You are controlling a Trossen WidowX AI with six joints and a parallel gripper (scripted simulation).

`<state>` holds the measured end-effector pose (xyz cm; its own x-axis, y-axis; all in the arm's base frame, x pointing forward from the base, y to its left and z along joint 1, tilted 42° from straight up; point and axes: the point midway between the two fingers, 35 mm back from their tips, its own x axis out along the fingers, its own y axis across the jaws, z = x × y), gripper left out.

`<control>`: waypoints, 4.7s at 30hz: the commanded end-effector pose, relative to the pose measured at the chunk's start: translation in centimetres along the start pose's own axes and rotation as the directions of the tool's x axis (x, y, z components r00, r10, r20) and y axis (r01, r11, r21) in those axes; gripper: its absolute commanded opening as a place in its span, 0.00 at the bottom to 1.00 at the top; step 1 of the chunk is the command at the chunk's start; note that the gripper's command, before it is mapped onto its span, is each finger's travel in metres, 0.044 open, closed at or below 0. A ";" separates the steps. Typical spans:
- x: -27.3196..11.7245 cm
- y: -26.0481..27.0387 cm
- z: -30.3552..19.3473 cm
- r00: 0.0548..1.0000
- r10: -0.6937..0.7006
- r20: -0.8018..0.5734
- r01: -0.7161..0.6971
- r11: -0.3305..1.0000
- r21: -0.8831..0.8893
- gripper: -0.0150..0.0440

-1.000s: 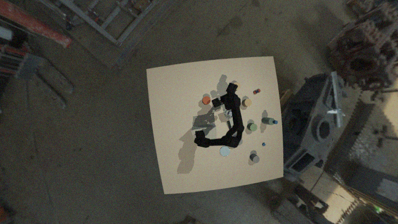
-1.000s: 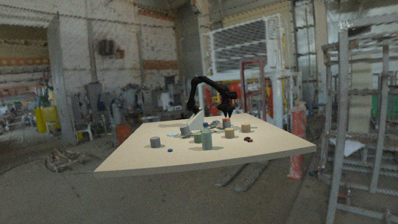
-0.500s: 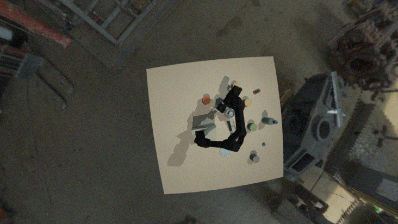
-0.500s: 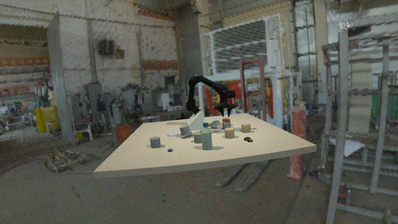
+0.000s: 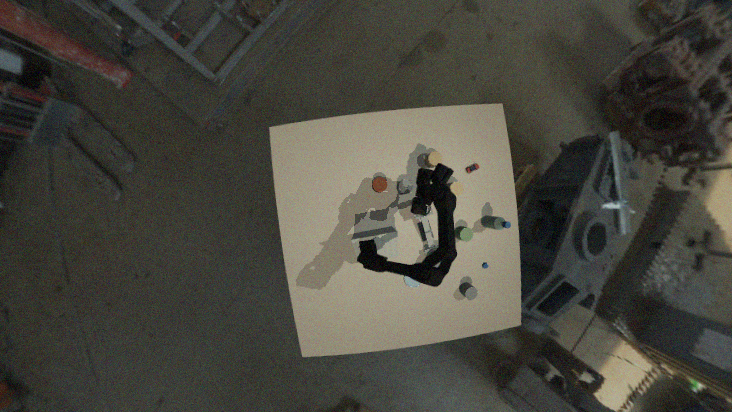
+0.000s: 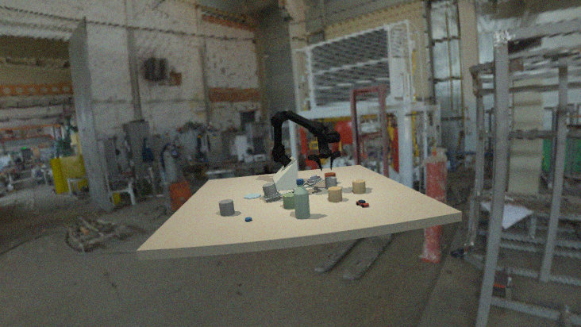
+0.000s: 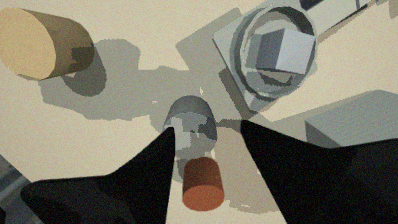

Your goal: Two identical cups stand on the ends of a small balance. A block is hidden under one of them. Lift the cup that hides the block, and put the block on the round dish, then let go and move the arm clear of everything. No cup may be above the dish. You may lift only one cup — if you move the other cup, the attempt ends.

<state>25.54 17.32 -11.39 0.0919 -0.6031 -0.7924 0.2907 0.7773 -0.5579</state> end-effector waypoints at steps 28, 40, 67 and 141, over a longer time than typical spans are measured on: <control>-1.4 -5.0 4.1 0.999 -0.052 0.004 0.029 0.504 -0.863 0.69; -1.7 -6.7 5.2 0.998 -0.070 0.001 0.015 0.199 -0.980 0.69; 2.6 -7.0 5.2 0.998 -0.071 0.002 0.016 0.199 -0.980 0.69; -1.8 -28.2 15.2 0.998 0.055 0.026 0.012 0.239 -0.971 0.25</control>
<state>31.99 -4.96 8.80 0.1180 -0.5552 -0.8233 -0.8546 0.3654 -0.3689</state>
